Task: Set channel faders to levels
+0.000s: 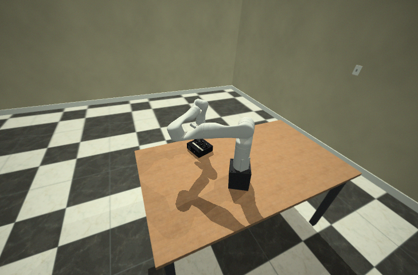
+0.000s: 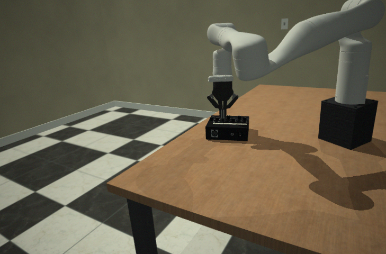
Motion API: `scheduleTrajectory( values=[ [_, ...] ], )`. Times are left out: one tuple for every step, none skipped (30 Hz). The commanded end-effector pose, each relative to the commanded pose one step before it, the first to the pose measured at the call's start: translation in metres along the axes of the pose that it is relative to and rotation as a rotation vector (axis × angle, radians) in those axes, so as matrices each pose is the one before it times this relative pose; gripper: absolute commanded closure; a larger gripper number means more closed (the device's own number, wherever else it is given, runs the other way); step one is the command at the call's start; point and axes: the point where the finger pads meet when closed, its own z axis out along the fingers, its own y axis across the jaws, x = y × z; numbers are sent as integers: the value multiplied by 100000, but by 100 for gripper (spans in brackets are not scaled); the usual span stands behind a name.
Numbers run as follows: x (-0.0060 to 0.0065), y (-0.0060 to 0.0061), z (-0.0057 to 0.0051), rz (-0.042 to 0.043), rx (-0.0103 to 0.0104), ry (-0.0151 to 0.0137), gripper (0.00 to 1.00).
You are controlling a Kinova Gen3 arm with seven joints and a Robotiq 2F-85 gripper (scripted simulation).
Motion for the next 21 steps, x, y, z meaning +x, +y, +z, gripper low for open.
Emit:
scheduleTrajectory(
  values=[
    [-88, 44, -72, 111, -176, -167, 100],
    [1, 0, 0, 0, 0, 0, 100],
    [6, 0, 0, 0, 0, 0, 100],
    [15, 0, 0, 0, 0, 0, 100],
    [25, 0, 0, 0, 0, 0, 100],
    [0, 0, 0, 0, 0, 0, 100],
    [0, 0, 0, 0, 0, 0, 100],
    [35, 0, 0, 0, 0, 0, 100],
    [45, 0, 0, 0, 0, 0, 100],
    [54, 0, 0, 0, 0, 0, 100],
    [59, 0, 0, 0, 0, 0, 100],
    [62, 0, 0, 0, 0, 0, 100],
    [61, 0, 0, 0, 0, 0, 100],
    [58, 0, 0, 0, 0, 0, 100],
    [53, 0, 0, 0, 0, 0, 100],
    [45, 0, 0, 0, 0, 0, 100],
    [35, 0, 0, 0, 0, 0, 100],
    [24, 0, 0, 0, 0, 0, 100],
    [14, 0, 0, 0, 0, 0, 100],
    [6, 0, 0, 0, 0, 0, 100],
    [1, 0, 0, 0, 0, 0, 100]
  ],
)
